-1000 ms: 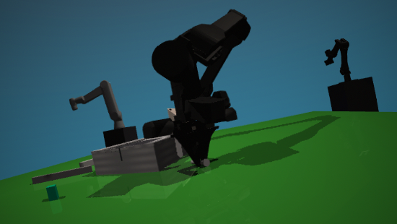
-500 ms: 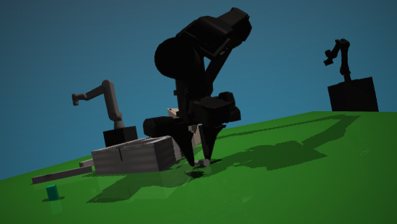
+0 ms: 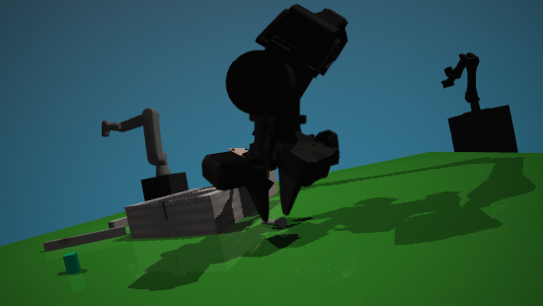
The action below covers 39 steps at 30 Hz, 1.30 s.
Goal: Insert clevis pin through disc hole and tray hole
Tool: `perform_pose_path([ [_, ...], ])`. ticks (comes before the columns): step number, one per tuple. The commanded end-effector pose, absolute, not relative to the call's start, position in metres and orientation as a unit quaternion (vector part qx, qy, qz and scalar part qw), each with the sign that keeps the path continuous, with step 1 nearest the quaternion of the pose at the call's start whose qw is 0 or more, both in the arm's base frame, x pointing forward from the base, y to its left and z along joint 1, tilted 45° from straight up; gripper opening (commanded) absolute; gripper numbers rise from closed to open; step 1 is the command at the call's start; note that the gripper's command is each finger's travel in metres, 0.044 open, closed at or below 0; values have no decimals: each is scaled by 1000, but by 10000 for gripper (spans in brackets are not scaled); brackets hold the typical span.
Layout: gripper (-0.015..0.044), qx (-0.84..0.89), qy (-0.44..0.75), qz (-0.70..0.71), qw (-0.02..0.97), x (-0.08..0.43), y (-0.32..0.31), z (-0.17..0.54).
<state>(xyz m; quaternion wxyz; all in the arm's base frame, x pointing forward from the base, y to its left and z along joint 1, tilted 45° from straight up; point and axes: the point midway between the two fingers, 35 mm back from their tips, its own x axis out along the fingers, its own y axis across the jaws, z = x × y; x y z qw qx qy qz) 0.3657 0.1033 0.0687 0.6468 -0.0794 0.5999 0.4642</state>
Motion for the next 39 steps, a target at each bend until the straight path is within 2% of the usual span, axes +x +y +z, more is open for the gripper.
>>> perform_pose_path([
  [1,160,-83,603,465,642,366,104,66],
  [27,160,-83,603,465,642,367,109,59],
  [32,29,-83,603,465,642,367,109,59],
  [39,0,-83,603,465,642,367,109,59],
])
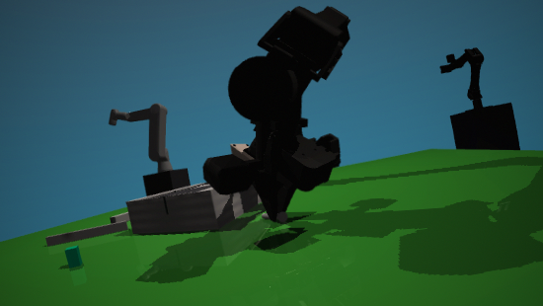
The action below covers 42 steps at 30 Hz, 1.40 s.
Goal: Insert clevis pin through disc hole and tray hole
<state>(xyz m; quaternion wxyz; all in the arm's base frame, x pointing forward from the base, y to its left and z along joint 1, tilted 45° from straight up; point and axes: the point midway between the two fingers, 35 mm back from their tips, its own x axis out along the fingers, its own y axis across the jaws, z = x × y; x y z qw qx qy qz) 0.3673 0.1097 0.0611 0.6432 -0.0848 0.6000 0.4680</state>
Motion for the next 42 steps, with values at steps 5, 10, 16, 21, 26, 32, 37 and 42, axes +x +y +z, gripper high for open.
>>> perform_pose_path([
  [5,0,-83,603,465,642,367,109,59],
  [10,0,-85,601,467,643,366,98,72],
  [16,0,-85,600,468,643,364,86,84],
  [21,0,-85,601,467,643,362,76,94],
  [26,0,-85,601,467,643,361,66,104],
  [32,0,-86,601,467,643,360,62,108],
  [37,0,-48,621,442,646,359,57,98],
  [42,0,15,651,390,651,357,43,89],
])
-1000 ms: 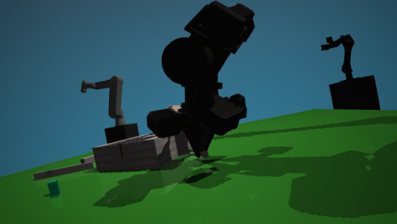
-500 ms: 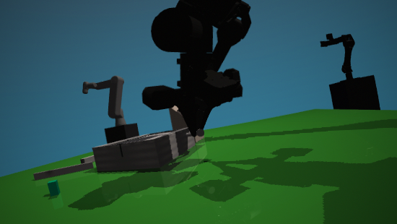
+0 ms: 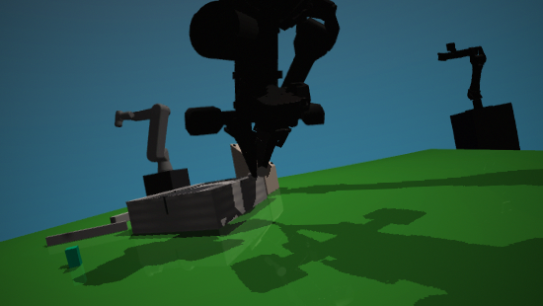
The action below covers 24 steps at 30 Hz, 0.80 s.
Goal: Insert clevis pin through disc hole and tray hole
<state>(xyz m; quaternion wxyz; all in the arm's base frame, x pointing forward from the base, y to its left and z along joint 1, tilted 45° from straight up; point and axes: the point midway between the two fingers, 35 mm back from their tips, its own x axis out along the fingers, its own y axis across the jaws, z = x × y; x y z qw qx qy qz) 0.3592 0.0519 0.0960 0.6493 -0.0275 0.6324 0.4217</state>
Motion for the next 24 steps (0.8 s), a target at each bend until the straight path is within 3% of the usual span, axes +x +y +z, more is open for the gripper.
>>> perform_pose_path([
  [1,0,27,657,379,651,356,40,88],
  [24,0,310,727,125,600,333,-18,49],
])
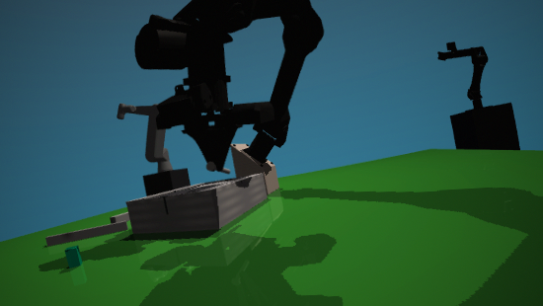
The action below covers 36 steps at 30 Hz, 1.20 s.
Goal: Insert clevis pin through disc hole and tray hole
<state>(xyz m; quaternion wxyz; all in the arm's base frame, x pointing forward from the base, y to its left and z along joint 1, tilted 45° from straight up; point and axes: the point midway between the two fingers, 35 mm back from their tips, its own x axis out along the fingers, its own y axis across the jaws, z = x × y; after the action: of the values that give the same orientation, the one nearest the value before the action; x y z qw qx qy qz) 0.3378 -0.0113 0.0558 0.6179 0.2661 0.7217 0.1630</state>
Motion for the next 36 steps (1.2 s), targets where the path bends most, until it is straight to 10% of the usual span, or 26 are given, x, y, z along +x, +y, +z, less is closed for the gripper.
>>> perform_pose_path([
  [1,0,322,727,113,595,331,-20,48],
  [36,0,668,631,-258,299,271,-80,-1],
])
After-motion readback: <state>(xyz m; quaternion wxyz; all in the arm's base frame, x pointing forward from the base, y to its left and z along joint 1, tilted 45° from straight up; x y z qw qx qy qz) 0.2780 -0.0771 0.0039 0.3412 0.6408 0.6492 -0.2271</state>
